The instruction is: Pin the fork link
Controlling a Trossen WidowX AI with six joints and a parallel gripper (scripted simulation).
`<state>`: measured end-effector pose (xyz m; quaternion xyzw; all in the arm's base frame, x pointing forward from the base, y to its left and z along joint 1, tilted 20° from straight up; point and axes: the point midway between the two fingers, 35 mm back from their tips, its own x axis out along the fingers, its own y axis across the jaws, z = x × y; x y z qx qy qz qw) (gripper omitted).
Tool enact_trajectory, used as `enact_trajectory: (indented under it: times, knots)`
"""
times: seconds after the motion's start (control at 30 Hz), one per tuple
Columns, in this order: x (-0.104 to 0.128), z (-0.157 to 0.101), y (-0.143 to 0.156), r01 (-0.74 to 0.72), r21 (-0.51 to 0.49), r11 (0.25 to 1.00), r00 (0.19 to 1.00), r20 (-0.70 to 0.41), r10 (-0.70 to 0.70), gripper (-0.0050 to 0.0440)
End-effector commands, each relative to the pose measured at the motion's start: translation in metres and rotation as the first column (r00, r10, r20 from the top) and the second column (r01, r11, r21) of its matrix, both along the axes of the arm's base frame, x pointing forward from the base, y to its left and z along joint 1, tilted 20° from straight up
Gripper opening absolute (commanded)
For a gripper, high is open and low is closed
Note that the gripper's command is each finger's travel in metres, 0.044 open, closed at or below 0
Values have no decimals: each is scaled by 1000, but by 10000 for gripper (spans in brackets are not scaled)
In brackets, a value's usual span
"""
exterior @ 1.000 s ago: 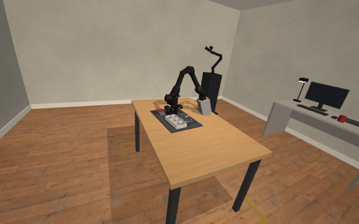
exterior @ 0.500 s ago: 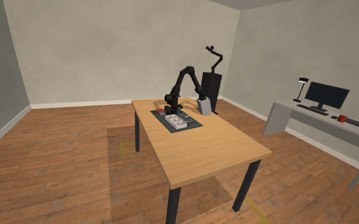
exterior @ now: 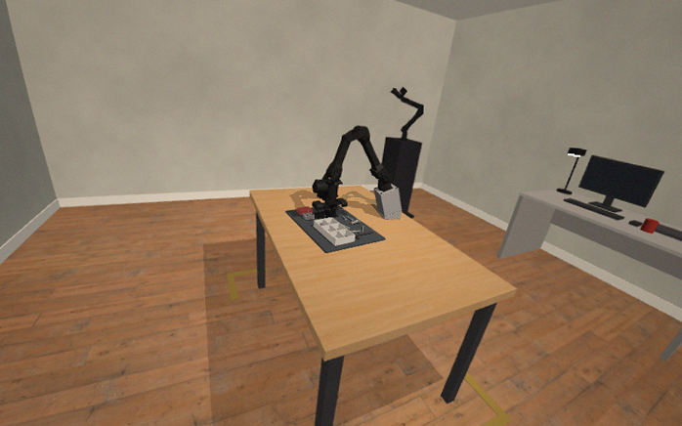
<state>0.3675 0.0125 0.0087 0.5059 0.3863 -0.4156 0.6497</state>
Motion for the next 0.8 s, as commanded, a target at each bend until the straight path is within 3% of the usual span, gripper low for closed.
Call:
enact_trajectory:
  times: [0.0,0.77]
  knots:
    - [1,1,0,4,-1,1000,1000,6,-4,-50]
    - [0,9,-2,-18,27,999,1000,18,17,-50]
